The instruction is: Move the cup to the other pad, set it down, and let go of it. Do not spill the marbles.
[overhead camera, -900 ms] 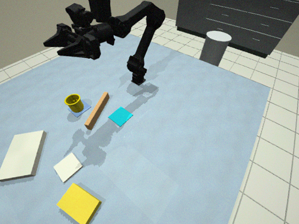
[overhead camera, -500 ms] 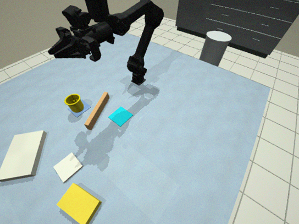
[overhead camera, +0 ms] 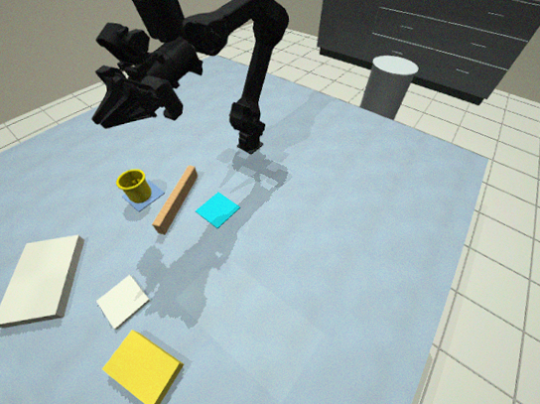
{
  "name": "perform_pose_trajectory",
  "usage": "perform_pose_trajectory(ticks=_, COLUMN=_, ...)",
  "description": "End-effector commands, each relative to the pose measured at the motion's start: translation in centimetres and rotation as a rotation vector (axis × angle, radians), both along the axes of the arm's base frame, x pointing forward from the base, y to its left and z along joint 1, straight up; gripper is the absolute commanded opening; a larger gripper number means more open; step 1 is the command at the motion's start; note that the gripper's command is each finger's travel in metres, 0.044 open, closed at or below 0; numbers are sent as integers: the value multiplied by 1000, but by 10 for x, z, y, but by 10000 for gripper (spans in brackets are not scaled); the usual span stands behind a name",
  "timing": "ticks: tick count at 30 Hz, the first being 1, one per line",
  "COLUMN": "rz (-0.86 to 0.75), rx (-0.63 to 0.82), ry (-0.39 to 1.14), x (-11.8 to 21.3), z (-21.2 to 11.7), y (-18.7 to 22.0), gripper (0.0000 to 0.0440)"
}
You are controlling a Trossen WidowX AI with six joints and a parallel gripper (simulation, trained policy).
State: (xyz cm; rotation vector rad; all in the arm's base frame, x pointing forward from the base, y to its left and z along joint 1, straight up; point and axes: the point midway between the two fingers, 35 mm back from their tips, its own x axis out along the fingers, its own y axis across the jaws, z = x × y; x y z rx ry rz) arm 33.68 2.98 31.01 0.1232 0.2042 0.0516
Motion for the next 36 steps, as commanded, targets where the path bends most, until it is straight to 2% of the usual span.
perform_pose_trajectory(ticks=1, rz=10, rx=28, ry=70, x=6, z=-8, y=7, gripper=141)
perform_pose_trajectory(ticks=23, rz=-16, rx=122, ry=434, x=21, z=-38, y=28, gripper=114)
perform_pose_trajectory(ticks=36, rz=-58, rx=111, ry=650, x=23, z=-59, y=31, gripper=132)
